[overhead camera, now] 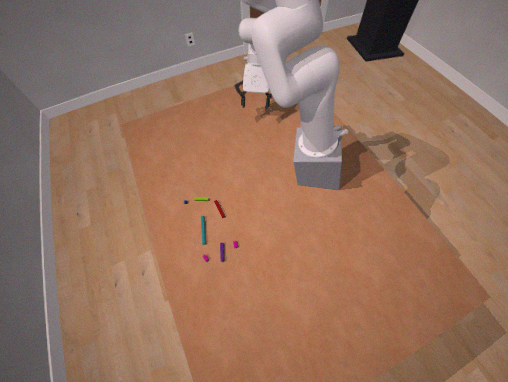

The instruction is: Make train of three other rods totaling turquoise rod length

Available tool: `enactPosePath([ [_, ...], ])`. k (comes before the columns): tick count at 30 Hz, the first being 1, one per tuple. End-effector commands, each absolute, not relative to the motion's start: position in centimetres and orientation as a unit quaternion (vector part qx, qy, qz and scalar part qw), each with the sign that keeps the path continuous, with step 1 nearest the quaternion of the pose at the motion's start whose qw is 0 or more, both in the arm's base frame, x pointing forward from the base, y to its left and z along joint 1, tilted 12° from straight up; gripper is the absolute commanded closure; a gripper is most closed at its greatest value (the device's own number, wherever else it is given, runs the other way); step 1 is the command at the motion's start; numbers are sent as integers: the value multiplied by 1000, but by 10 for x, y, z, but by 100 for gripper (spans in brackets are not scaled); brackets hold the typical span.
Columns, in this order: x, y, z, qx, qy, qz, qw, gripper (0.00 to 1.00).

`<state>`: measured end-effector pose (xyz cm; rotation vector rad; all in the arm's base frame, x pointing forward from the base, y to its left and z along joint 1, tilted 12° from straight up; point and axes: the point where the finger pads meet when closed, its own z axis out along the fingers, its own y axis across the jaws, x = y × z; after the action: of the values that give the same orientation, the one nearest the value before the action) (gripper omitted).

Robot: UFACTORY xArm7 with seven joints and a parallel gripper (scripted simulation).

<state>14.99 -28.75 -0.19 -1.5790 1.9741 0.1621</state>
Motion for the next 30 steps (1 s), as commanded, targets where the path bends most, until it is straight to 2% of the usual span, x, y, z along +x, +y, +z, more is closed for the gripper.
enactPosePath([
  [1, 157, -277, -8, -655, 702, 85, 266, 0],
  [8, 161, -272, -10, -688, 676, 95, 248, 0],
  [9, 167, -266, -14, -728, 638, 106, 225, 0],
  [22, 167, -265, -14, -731, 636, 107, 223, 0],
  [23, 175, -260, -17, -773, 592, 116, 198, 0],
  [30, 175, -260, -17, -773, 592, 116, 198, 0],
])
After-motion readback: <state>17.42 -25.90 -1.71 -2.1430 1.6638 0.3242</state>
